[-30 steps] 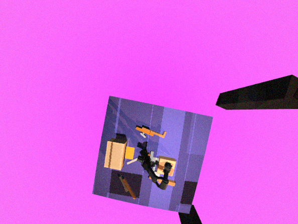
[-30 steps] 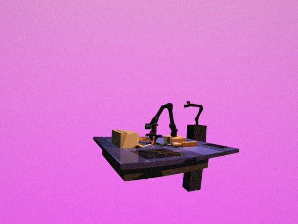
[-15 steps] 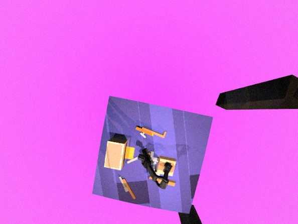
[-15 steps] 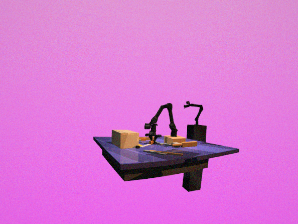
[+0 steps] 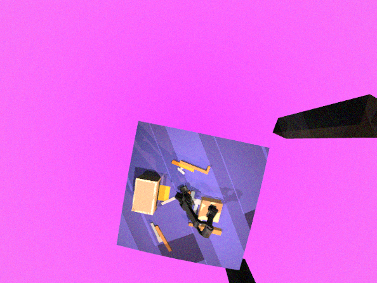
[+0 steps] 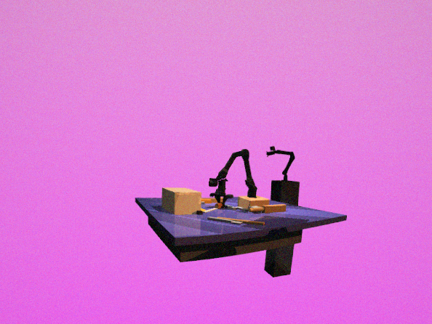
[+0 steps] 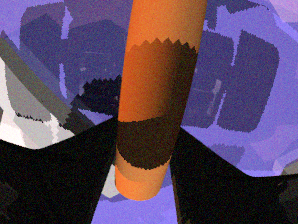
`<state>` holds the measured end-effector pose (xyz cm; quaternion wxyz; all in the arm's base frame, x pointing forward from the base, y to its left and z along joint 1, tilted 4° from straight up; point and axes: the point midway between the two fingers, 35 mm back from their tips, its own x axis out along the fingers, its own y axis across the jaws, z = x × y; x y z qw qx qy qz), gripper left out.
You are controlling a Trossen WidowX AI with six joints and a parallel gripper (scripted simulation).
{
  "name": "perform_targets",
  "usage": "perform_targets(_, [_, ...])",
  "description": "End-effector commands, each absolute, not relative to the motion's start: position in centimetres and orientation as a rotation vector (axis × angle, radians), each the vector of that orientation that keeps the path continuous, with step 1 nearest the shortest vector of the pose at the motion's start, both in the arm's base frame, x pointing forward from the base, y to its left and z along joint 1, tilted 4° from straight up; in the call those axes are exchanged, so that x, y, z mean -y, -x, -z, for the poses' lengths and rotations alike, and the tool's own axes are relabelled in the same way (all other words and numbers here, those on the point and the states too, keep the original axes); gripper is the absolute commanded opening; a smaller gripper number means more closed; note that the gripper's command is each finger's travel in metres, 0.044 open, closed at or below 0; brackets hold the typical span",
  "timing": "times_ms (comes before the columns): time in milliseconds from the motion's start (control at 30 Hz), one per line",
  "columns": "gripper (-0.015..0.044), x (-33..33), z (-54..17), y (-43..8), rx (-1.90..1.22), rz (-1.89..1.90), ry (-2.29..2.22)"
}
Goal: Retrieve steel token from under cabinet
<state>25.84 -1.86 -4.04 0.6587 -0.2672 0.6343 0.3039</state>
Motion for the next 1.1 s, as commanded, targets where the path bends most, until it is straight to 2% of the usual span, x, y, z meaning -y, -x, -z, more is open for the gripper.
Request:
perform_targets(0, [0.0000,2.4,3.9,-26.1,-1.432,-0.683,0.607])
perform_targets(1067, [0.0000,5.8,4.1,-26.4,-1.433,-0.681,0.610])
